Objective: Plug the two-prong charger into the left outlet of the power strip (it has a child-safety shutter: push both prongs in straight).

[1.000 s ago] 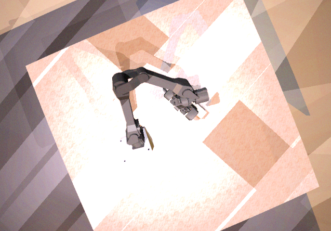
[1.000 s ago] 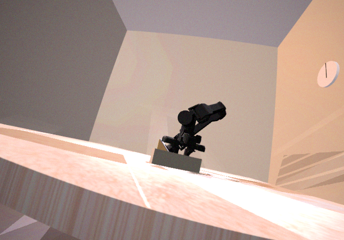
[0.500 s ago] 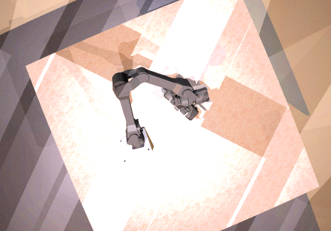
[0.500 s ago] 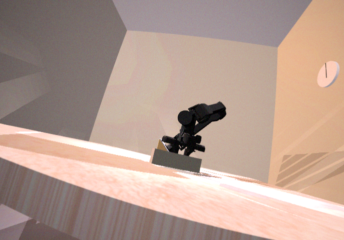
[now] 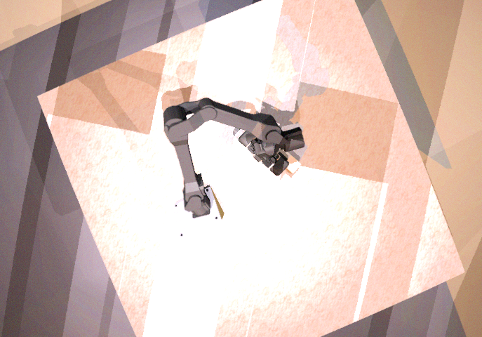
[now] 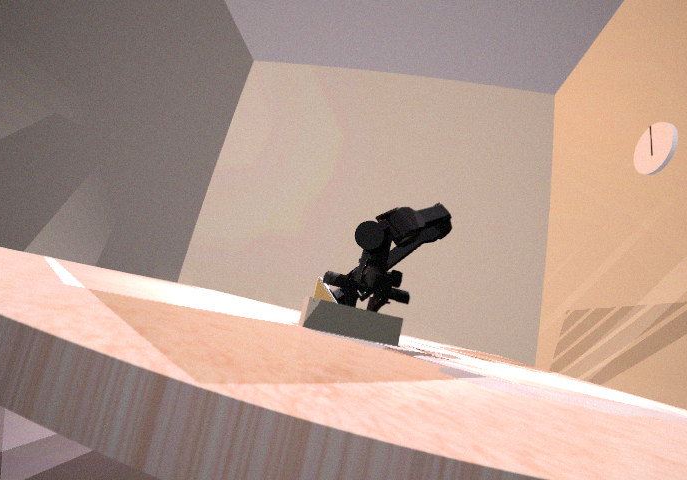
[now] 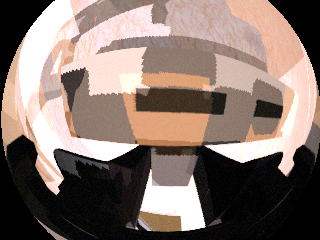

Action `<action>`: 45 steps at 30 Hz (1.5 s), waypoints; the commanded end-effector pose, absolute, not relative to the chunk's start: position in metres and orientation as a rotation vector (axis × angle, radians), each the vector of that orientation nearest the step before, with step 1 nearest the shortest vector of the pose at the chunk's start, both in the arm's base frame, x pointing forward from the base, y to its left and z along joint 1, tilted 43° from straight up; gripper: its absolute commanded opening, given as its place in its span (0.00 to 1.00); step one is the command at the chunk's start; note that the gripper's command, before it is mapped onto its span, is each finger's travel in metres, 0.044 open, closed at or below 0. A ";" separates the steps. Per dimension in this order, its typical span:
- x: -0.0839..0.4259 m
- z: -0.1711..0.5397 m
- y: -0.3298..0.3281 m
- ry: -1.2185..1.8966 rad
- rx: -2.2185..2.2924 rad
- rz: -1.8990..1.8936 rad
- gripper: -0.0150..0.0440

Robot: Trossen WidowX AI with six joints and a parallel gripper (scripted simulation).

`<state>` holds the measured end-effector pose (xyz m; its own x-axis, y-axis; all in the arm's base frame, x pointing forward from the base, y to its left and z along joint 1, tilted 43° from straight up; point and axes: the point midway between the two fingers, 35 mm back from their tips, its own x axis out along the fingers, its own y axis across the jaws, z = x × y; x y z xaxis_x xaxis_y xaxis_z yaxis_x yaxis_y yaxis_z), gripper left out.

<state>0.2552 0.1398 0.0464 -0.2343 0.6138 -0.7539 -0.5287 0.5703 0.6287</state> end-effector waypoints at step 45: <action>0.255 0.045 0.140 1.460 0.074 1.062 0.25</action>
<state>0.2544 0.1397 0.0451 -0.2338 0.6120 -0.7555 -0.5288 0.5720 0.6270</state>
